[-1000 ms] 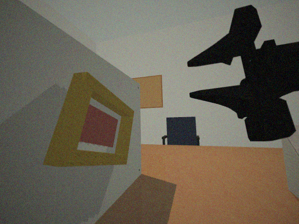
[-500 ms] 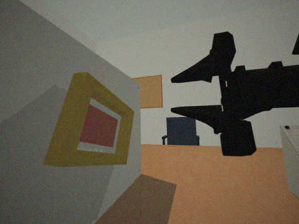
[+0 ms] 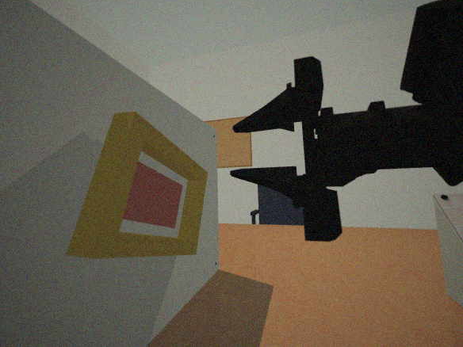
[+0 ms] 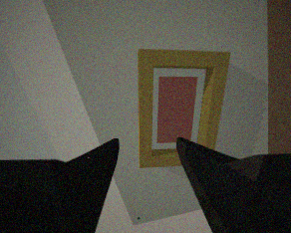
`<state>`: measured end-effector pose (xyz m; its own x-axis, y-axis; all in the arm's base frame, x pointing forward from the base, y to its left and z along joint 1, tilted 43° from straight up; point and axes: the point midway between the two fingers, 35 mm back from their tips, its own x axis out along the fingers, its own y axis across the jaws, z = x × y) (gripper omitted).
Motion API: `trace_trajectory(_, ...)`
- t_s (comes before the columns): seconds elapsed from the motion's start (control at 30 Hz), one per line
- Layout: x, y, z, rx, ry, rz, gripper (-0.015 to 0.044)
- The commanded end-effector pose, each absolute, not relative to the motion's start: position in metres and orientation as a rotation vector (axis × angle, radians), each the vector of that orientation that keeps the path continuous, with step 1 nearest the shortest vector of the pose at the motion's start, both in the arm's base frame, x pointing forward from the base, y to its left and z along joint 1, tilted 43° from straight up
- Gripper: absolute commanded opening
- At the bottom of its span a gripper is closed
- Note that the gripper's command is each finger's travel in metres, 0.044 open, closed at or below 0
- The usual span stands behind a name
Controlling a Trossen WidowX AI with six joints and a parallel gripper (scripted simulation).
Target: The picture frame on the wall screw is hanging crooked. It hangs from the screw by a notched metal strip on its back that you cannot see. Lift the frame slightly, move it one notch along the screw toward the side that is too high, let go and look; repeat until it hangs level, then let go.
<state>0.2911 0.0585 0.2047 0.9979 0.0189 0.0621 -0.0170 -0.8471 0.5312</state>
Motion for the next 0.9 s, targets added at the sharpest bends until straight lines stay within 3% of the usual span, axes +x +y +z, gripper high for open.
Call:
trace_trajectory(0.0,0.318,0.059,0.207,2.586,0.002,0.095,0.026)
trace_trajectory(0.87,0.341,0.058,0.205,2.586,0.001,0.096,0.026)
